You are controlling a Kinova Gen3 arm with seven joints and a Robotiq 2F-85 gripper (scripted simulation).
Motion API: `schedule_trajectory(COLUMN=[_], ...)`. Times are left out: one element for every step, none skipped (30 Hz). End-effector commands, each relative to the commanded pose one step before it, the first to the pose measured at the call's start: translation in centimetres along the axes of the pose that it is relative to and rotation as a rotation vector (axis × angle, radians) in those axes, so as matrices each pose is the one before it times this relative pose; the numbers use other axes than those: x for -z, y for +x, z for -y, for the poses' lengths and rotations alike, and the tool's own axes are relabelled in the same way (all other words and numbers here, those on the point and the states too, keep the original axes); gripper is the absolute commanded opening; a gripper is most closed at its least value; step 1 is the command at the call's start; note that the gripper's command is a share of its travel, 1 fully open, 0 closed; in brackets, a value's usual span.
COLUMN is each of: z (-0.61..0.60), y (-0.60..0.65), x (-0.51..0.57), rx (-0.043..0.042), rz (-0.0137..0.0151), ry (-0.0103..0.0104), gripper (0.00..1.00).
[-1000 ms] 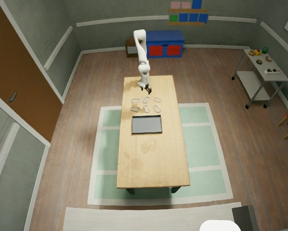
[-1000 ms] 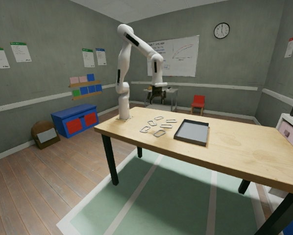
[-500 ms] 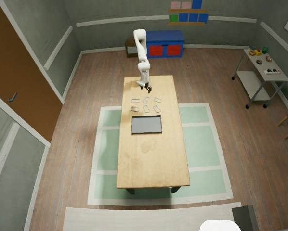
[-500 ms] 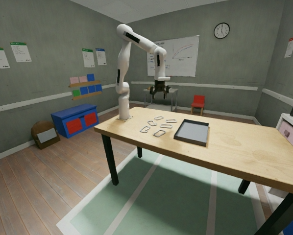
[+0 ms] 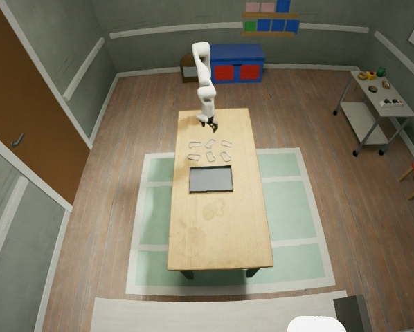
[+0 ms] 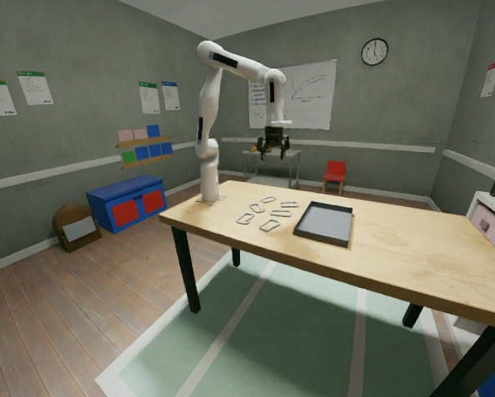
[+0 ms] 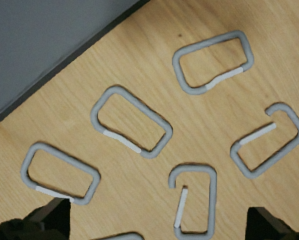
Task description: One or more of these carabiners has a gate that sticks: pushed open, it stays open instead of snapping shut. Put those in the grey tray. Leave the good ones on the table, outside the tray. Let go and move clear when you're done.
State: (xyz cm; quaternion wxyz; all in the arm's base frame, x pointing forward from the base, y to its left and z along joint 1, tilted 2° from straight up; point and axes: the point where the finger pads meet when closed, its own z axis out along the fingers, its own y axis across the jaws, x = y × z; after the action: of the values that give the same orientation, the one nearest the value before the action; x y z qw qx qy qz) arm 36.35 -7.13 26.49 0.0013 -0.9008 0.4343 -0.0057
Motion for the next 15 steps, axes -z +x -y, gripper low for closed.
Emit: schedule_trajectory(z=[0.878,0.0,0.0,0.0,0.0,0.0,0.0,0.0,1.583,0.0,0.0,0.0,0.0,0.0,0.0], y=[0.927,0.0,0.0,0.0,0.0,0.0,0.0,0.0,1.923,0.0,0.0,0.0,0.0,0.0,0.0], x=[1.294,0.0,0.0,0.0,0.0,0.0,0.0,0.0,4.337,0.0,0.0,0.0,0.0,0.0,0.0], rx=[-0.00047,0.0,0.0,0.0,0.0,0.0,0.0,0.0,-0.00032,0.0,0.0,0.0,0.0,0.0,0.0], rz=[-0.00792,0.0,0.0,0.0,0.0,0.0,0.0,0.0,-0.00127,0.0,0.0,0.0,0.0,0.0,0.0], ry=[0.00858,0.0,0.0,0.0,0.0,0.0,0.0,0.0,0.00052,0.0,0.0,0.0,0.0,0.0,0.0], gripper=[1.0,1.0,1.0,1.0,1.0,1.0,1.0,1.0,1.0,1.0,1.0,1.0,1.0,1.0,1.0])
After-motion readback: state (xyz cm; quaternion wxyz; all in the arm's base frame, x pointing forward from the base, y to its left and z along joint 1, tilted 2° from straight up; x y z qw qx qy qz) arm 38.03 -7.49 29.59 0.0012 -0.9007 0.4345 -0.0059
